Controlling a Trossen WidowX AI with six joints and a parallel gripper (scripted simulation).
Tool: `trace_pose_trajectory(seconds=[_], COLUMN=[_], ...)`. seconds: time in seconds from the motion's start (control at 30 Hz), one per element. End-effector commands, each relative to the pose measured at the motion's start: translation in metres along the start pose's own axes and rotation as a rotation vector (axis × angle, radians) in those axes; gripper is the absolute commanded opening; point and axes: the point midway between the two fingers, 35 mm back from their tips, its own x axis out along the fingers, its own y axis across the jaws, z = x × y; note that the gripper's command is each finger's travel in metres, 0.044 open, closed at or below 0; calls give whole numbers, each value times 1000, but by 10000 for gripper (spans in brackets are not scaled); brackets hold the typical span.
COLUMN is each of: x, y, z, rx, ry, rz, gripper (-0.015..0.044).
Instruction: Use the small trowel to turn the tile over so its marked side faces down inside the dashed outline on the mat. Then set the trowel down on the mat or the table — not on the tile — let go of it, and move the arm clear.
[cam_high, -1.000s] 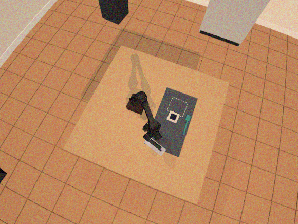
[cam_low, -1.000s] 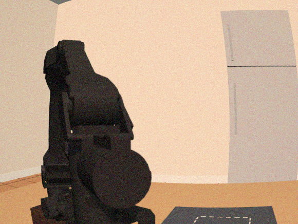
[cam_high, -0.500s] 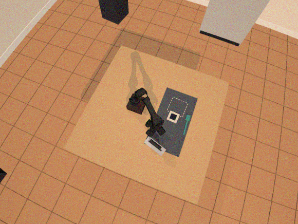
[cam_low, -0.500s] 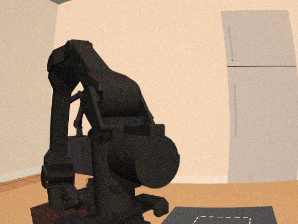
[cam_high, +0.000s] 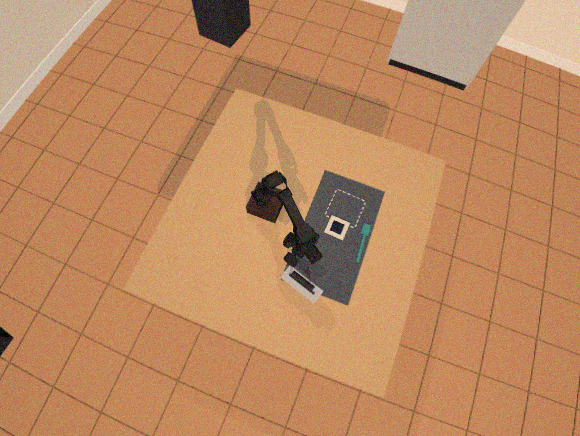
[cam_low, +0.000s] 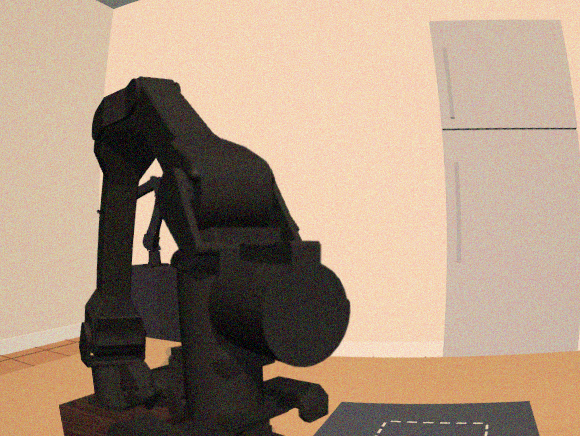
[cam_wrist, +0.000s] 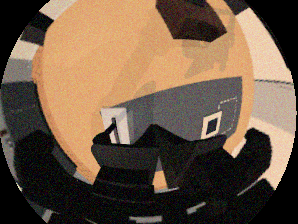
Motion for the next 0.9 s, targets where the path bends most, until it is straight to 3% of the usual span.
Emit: trace_pose_trajectory(seconds=[0.0,0.17,0.3,0.87], x=[0,0,0,0], y=[0,0,0,0], z=[0,0,0,0], rx=[0,0,0,0], ry=[0,0,0,0], rz=[0,0,0,0], gripper=[0,0,100,100])
